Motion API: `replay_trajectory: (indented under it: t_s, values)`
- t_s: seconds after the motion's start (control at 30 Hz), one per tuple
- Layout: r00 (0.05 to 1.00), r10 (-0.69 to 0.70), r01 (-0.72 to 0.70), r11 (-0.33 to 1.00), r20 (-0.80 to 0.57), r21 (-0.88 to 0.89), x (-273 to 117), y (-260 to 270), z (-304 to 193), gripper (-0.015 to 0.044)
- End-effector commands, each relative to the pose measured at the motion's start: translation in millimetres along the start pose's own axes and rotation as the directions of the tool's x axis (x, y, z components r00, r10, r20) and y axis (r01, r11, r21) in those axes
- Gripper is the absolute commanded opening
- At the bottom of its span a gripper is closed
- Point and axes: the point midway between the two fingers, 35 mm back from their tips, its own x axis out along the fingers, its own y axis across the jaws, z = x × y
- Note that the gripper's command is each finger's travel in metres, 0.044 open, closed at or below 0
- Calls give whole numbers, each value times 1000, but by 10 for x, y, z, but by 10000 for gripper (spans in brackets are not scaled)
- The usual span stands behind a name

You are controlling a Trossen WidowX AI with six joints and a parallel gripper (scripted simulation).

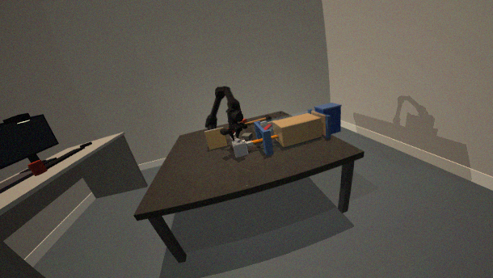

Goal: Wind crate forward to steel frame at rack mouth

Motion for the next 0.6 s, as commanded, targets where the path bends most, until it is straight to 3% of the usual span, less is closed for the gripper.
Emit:
replay_trajectory:
  t_s: [0.0,0.33,0.57]
  values:
    - [1000,-3,3,999,-4,47,40,13,7,0]
    - [1000,-3,3,999,-4,53,42,11,6,0]
    - [1000,2,-2,999,-1,42,3,12,-3,184]
